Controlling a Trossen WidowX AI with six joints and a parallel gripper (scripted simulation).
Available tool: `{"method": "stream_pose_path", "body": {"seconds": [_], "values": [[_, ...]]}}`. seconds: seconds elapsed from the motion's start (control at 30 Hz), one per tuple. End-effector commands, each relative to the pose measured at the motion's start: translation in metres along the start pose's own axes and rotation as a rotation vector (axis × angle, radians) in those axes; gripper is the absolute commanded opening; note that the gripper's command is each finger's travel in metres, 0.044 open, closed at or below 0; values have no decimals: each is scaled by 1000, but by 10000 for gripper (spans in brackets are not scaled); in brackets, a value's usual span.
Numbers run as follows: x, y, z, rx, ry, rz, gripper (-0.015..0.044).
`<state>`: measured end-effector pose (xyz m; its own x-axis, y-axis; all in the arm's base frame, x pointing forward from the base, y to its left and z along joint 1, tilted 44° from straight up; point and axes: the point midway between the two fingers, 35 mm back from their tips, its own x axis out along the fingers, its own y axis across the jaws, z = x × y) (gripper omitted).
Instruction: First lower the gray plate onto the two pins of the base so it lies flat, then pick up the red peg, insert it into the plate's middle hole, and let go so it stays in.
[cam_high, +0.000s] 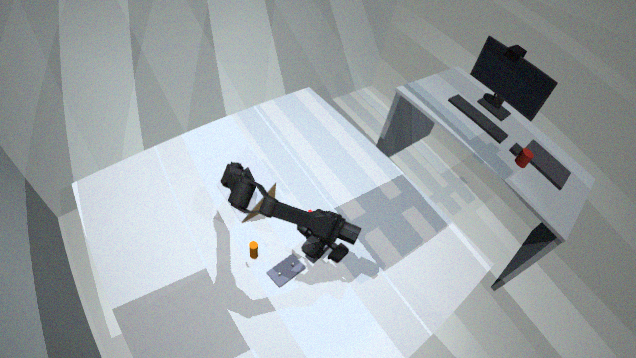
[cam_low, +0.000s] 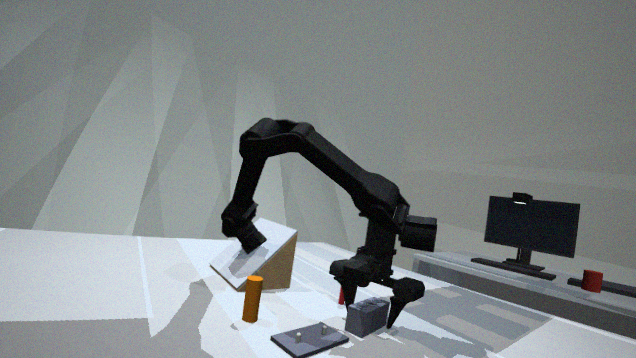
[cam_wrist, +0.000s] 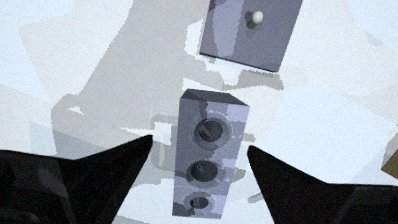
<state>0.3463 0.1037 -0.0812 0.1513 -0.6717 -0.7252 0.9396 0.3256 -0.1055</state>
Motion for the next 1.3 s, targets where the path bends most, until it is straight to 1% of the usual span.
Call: {"method": "stream_pose_path", "body": {"seconds": [0.0,0.1,0.43,0.67,0.83,1.27], "values": [[7,-1,-1,-7,-7,-2,440],[10,-1,-1,-7,-7,-2,440],[10,-1,-1,-7,-7,-2,177],[10,-1,-1,-7,-7,-2,131],[2,1,-1,-7,-6,-1,0],[-37,7,-2,-8,-1,0,0]]}}
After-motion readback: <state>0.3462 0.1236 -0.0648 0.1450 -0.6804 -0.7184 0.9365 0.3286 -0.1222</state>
